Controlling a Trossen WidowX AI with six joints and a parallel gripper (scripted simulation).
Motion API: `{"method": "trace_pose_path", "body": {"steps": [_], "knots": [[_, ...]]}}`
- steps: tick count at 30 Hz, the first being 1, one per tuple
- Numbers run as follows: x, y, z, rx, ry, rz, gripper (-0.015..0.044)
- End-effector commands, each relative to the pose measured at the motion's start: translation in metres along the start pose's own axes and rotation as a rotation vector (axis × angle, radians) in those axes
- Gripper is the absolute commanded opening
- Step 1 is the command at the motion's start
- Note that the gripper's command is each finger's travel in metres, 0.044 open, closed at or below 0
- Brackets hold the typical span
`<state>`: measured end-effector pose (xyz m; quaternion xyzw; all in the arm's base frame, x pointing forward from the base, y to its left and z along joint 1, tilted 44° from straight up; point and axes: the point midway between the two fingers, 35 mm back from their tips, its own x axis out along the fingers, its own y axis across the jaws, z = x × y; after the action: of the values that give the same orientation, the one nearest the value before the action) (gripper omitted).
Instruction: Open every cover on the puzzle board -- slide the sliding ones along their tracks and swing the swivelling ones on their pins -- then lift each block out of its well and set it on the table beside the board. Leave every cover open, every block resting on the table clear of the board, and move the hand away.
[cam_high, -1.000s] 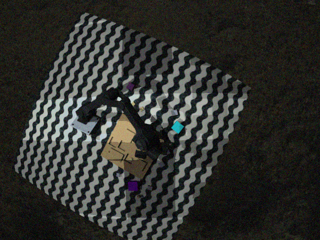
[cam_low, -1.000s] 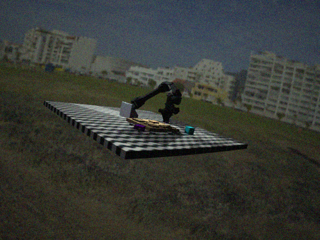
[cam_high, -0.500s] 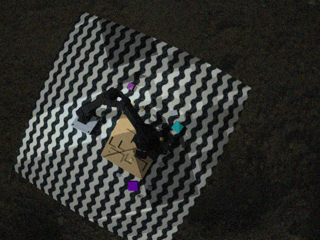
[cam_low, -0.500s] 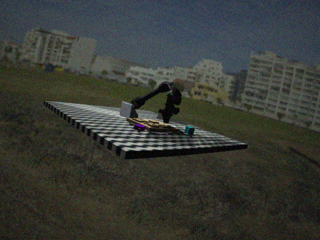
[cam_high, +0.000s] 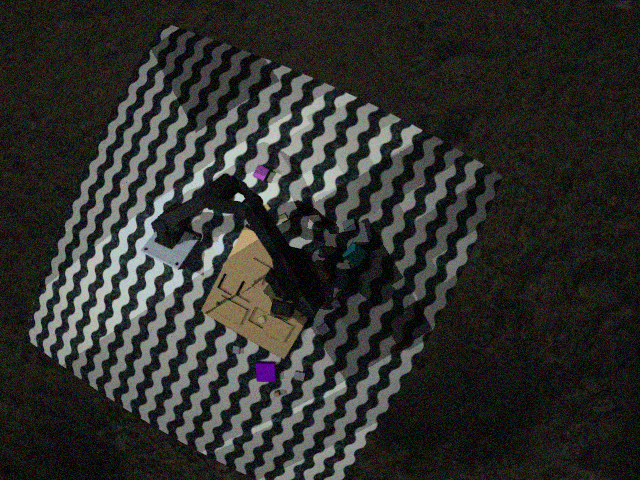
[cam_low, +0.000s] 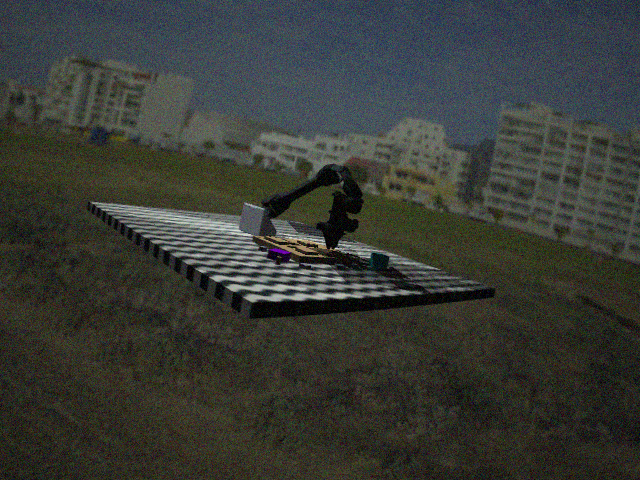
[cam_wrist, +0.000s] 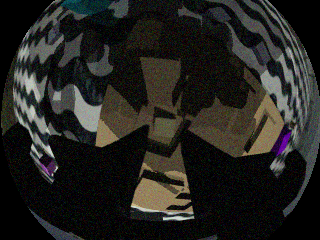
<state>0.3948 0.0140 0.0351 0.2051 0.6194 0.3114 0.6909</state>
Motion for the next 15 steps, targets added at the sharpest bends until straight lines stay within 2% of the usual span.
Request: {"method": "trace_pose_path", "body": {"steps": [1, 15], "knots": [[0.0073, 0.0018, -0.0029, 0.007, 0.009, 0.008, 0.0144], [0.0119, 0.0020, -0.0030, 0.007, 0.009, 0.008, 0.0144]]}}
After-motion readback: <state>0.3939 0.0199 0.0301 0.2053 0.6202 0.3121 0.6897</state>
